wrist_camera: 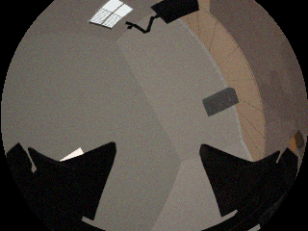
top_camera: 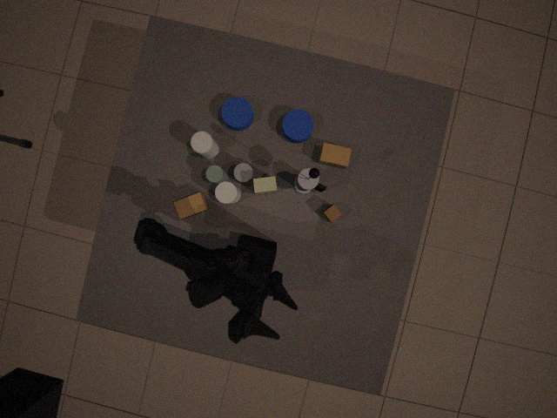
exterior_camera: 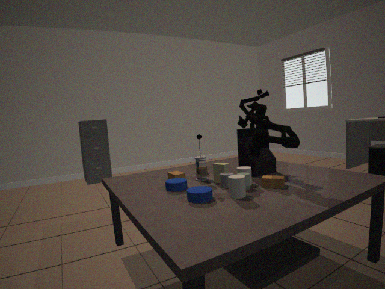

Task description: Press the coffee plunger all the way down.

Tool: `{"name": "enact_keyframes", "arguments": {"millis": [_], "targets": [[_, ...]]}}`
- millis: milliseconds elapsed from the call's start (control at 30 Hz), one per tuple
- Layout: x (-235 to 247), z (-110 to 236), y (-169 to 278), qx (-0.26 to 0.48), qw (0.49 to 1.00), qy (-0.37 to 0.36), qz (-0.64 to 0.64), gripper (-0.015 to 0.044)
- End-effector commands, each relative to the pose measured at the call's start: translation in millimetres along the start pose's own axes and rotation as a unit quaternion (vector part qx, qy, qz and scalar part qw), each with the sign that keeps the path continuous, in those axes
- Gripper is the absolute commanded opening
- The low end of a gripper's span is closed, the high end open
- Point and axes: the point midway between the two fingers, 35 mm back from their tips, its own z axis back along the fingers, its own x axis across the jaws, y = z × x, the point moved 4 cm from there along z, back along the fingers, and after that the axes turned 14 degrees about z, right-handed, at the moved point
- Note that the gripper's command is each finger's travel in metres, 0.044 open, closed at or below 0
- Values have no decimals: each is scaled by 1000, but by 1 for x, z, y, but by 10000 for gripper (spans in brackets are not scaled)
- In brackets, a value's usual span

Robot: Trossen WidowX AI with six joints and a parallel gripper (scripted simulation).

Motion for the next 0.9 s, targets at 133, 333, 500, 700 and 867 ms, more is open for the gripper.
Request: {"name": "enact_keyframes", "arguments": {"millis": [133, 333, 500, 700, 867], "targets": [[-1, -9, 29, 76, 988, 50, 129, 440], [-14, -21, 104, 289, 860, 98, 409, 440], [-37, -18, 165, 464, 675, 59, 570, 440], [-61, -7, 213, 589, 493, -22, 640, 440], [-81, 16, 247, 678, 328, -131, 645, 440]]}}
